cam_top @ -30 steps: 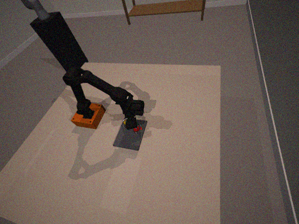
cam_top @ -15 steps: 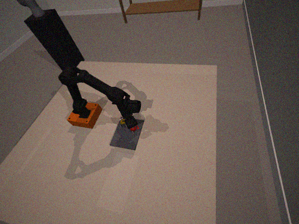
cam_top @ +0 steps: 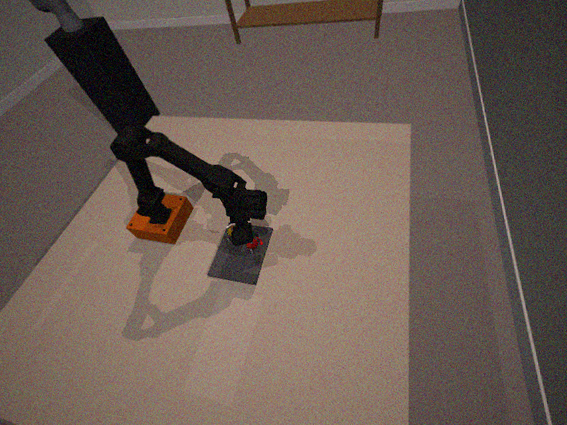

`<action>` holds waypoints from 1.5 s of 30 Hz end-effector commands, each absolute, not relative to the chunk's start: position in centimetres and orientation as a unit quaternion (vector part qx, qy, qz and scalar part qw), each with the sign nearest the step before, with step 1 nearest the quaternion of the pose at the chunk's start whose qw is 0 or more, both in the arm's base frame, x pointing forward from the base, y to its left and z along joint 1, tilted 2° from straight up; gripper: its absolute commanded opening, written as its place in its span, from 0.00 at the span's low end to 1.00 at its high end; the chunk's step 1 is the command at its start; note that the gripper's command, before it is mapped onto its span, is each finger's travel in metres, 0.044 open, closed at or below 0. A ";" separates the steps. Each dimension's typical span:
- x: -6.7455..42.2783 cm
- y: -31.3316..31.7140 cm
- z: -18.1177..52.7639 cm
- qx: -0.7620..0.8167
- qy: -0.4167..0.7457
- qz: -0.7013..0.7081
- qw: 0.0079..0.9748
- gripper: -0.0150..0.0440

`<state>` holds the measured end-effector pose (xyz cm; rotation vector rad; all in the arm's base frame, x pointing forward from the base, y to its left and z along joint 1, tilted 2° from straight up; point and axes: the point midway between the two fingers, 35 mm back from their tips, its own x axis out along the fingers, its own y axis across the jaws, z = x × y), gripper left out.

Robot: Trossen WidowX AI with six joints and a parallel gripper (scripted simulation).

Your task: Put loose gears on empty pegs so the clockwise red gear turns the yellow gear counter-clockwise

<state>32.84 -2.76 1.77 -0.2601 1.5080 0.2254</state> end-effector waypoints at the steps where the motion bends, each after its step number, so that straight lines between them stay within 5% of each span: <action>1: 32.8 -2.8 1.7 -0.086 0.684 0.072 0.720 0.25; 7: 32.9 -2.8 1.9 -0.113 0.681 0.098 0.717 0.49; 19: 32.7 -2.7 6.7 -0.145 0.676 0.128 0.711 0.49; 31: 29.1 8.4 5.5 0.101 0.683 -0.099 0.716 1.00; 45: 24.1 14.6 5.1 0.267 0.642 -0.255 0.672 1.00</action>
